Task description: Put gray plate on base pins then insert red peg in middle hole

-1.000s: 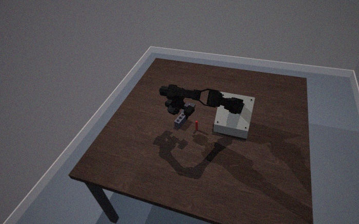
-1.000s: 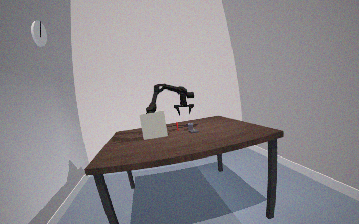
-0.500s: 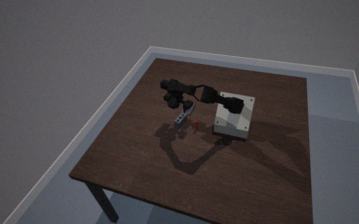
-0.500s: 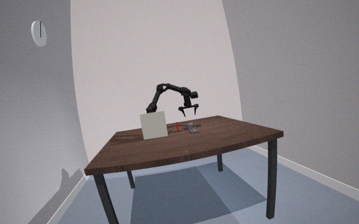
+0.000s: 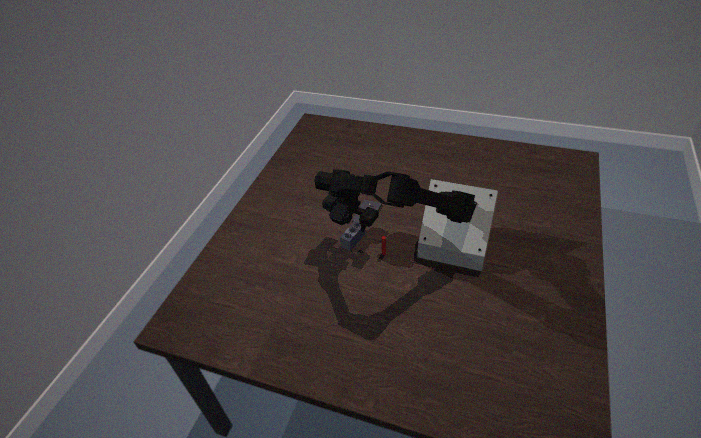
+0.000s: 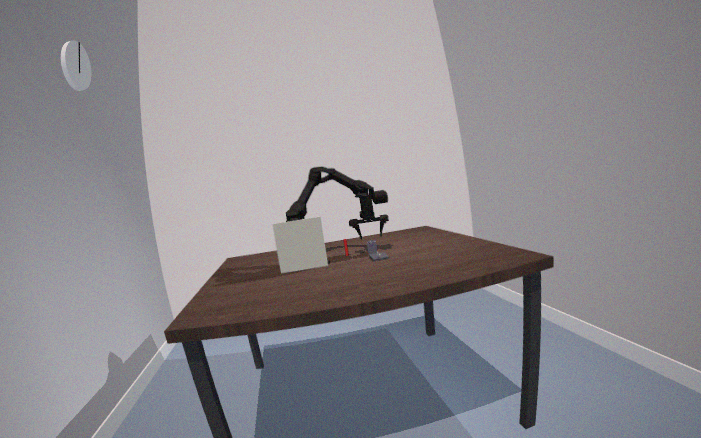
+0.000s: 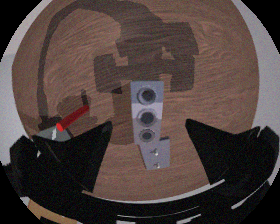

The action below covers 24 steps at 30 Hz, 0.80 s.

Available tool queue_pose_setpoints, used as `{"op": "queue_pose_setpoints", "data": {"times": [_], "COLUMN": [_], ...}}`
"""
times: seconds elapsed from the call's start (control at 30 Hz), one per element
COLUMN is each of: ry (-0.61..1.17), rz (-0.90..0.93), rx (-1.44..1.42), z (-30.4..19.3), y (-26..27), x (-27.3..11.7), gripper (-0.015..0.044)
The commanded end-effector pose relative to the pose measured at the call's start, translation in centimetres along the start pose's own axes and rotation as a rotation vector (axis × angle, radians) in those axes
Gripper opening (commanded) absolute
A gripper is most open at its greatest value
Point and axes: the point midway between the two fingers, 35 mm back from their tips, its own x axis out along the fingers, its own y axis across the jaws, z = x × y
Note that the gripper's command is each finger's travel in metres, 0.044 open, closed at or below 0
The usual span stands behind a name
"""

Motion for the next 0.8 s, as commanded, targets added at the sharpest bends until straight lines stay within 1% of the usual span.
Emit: {"op": "queue_pose_setpoints", "data": {"times": [0.0,0.77], "ry": [-0.002,-0.003], "rz": [0.008,0.008], "rx": [0.012,0.012], "z": [-0.2,-0.2], "y": [0.2,0.2], "x": [0.7,4.4], "gripper": [0.0440,0.0440]}}
